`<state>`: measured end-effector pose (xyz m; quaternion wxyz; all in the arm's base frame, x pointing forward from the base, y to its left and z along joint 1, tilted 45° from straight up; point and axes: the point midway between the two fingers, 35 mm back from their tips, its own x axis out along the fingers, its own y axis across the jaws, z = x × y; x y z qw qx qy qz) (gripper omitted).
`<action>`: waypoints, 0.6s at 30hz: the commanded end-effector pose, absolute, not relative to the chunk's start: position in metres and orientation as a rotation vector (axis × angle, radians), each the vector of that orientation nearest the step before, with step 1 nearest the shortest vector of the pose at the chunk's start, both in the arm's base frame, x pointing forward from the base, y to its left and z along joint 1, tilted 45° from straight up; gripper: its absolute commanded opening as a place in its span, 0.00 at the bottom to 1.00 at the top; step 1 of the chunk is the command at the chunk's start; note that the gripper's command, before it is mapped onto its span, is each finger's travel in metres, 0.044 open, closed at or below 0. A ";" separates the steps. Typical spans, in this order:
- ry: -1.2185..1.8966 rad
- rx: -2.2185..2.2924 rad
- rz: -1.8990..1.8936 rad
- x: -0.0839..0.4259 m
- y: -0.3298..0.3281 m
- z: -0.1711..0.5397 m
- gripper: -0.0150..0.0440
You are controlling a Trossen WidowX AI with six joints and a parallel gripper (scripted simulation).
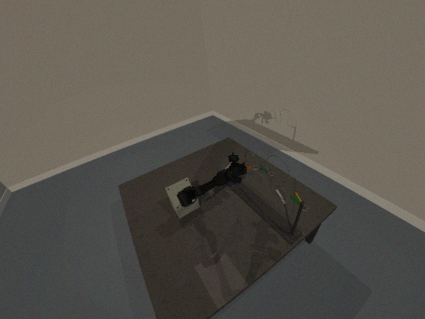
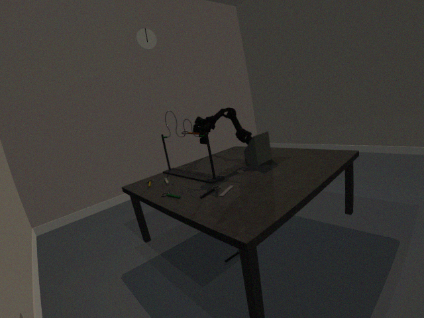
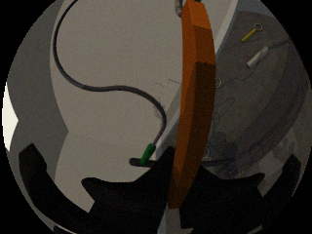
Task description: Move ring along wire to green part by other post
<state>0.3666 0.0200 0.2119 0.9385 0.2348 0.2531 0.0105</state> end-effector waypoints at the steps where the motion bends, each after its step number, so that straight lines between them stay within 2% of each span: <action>1: 0.516 0.582 0.055 0.366 0.034 0.222 0.00; 18: 0.516 0.855 0.134 0.365 0.068 0.257 0.00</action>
